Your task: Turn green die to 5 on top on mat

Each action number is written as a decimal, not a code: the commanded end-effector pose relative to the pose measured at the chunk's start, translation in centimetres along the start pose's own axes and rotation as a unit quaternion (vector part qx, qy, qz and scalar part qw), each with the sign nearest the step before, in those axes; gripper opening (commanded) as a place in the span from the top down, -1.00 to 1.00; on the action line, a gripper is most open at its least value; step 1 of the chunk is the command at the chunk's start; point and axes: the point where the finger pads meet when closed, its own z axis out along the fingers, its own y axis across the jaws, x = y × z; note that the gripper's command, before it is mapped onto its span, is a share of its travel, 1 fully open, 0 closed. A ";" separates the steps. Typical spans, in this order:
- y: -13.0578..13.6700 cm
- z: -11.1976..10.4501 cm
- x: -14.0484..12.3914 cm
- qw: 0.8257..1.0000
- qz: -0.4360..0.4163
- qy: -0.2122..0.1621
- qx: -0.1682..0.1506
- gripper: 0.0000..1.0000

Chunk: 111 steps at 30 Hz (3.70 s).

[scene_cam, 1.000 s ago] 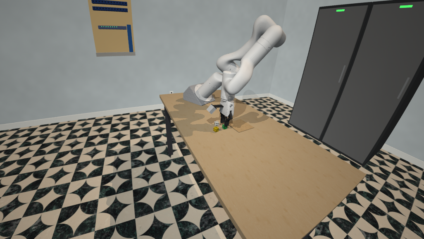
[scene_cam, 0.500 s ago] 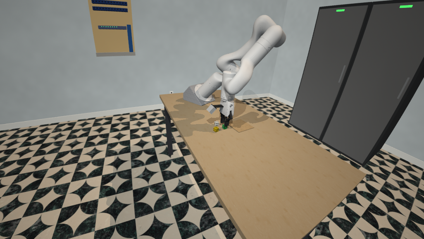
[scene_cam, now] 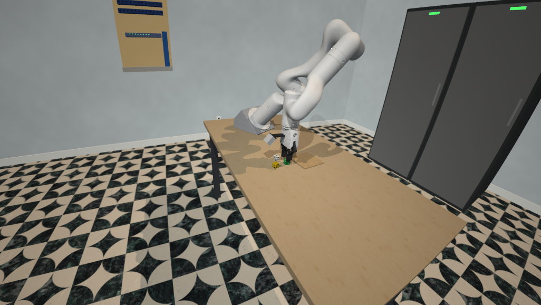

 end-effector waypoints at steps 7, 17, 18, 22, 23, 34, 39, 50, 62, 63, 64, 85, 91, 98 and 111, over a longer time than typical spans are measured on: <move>-0.1 0.0 0.0 1.000 0.000 0.000 0.000 0.17; -0.1 0.0 0.0 1.000 0.000 0.000 0.000 0.17; -0.1 0.0 0.0 1.000 0.000 0.000 0.000 0.17; -0.1 0.0 0.0 1.000 0.000 0.000 0.000 0.17; -0.1 0.1 0.0 1.000 0.000 0.000 0.000 0.17; -0.1 1.6 0.0 1.000 0.000 0.000 0.000 0.17; -0.1 2.1 0.0 1.000 0.000 0.000 0.000 0.17; -0.1 2.8 0.0 1.000 0.000 0.000 0.000 0.17; -0.1 2.8 0.0 1.000 0.000 0.000 0.000 0.17; -0.1 2.8 0.0 1.000 0.000 0.000 0.000 0.17; -0.1 2.8 0.0 1.000 0.000 0.000 0.000 0.17; -0.1 2.8 0.0 1.000 0.000 0.000 0.000 0.58; -0.1 2.8 0.0 1.000 0.000 0.000 0.000 0.58; -0.1 2.8 0.0 1.000 0.000 0.000 0.000 0.58; -0.1 2.8 0.0 1.000 0.000 0.000 0.000 0.58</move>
